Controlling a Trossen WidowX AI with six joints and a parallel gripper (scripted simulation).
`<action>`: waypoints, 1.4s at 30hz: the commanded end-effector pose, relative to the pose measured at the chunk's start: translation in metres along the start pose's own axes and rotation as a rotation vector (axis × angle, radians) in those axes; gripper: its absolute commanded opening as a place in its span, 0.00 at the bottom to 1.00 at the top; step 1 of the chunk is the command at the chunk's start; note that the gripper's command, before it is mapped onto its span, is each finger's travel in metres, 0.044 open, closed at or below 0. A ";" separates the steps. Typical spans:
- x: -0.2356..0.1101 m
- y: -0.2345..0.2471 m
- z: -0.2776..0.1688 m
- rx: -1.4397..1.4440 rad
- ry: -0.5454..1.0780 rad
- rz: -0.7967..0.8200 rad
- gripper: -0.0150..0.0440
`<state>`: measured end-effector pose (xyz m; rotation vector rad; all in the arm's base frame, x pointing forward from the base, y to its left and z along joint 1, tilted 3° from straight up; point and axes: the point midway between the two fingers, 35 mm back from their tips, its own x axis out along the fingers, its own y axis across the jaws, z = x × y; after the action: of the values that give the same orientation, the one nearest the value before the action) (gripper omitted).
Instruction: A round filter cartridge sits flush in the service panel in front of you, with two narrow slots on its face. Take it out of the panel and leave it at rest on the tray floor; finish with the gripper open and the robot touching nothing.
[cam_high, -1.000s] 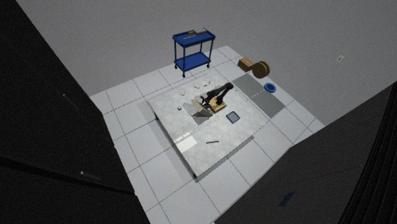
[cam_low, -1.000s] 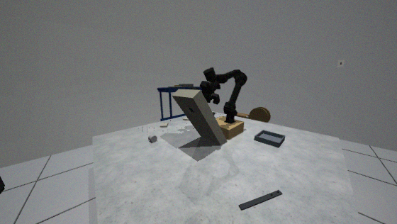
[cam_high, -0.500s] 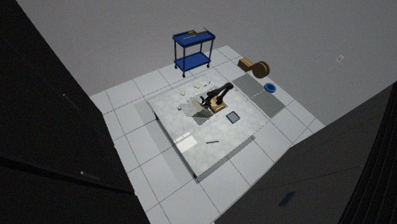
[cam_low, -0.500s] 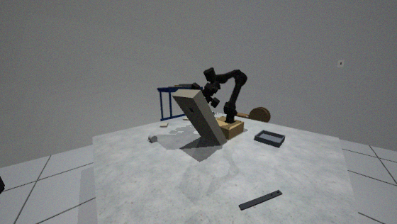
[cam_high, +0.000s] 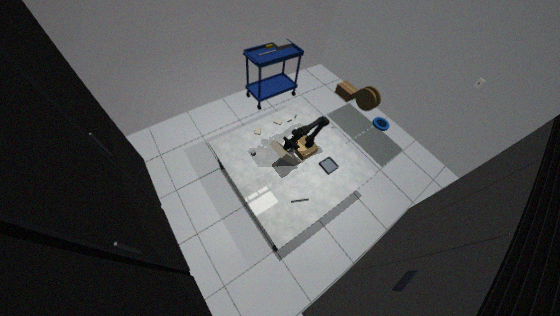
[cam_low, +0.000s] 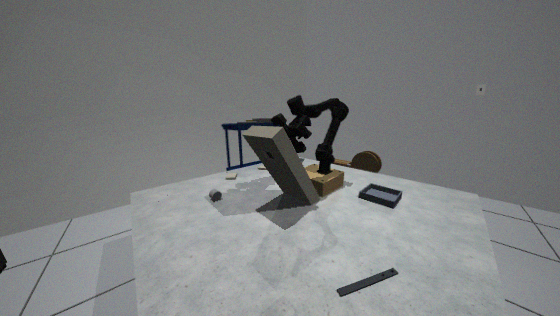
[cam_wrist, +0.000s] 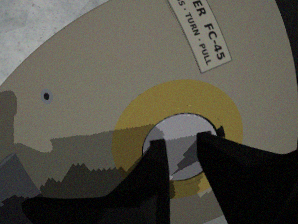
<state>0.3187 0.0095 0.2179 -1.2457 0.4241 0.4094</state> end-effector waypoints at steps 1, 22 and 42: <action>0.005 0.000 -0.002 -0.135 0.010 0.000 0.25; -0.038 -0.003 -0.002 -0.335 0.010 0.004 0.25; -0.072 0.012 -0.005 -0.304 0.011 0.006 0.25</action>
<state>0.2553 0.0031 0.2500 -1.5474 0.3882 0.4902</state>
